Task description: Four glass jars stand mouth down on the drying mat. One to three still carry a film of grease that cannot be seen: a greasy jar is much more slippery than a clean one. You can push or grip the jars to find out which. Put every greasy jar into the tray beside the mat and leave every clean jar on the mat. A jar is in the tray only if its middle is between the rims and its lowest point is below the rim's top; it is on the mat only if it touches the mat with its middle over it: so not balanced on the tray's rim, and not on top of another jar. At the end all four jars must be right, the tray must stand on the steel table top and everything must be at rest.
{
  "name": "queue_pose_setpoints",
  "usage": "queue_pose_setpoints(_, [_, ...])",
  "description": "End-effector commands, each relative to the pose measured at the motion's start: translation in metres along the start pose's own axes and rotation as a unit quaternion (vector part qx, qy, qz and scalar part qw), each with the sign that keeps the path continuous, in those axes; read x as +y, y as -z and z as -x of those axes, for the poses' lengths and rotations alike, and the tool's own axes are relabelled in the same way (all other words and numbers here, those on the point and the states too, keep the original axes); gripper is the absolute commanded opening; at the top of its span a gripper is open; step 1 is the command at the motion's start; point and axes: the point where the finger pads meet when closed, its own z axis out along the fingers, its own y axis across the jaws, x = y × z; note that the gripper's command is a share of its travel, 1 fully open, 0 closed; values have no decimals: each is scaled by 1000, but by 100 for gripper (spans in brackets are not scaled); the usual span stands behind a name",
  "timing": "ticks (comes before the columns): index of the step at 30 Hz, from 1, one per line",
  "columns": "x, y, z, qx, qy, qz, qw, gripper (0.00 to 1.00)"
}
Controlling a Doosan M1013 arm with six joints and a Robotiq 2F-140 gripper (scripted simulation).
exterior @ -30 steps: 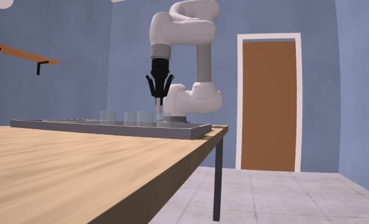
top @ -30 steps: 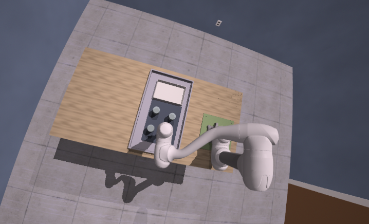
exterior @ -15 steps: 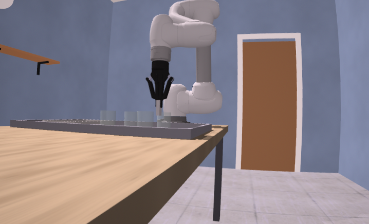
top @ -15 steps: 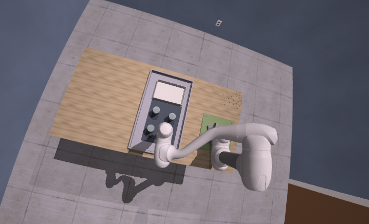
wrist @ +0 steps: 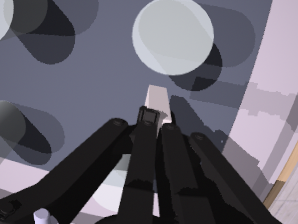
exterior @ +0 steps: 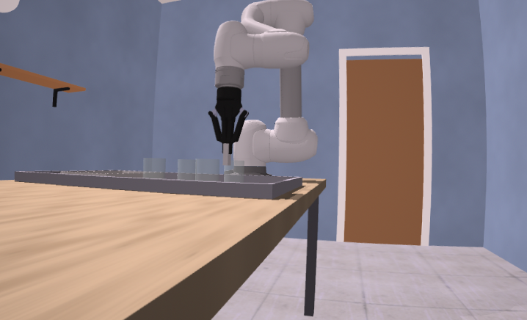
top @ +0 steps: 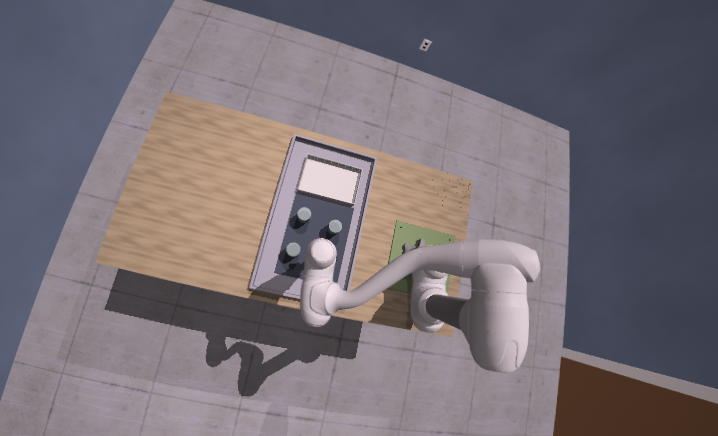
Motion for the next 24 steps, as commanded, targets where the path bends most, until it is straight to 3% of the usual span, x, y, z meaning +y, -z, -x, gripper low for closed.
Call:
queue_pose_setpoints(1, [1,-4,-5,2,-3,0,1000,0])
queue_pose_setpoints(24, [1,-4,-7,2,-3,0,1000,0])
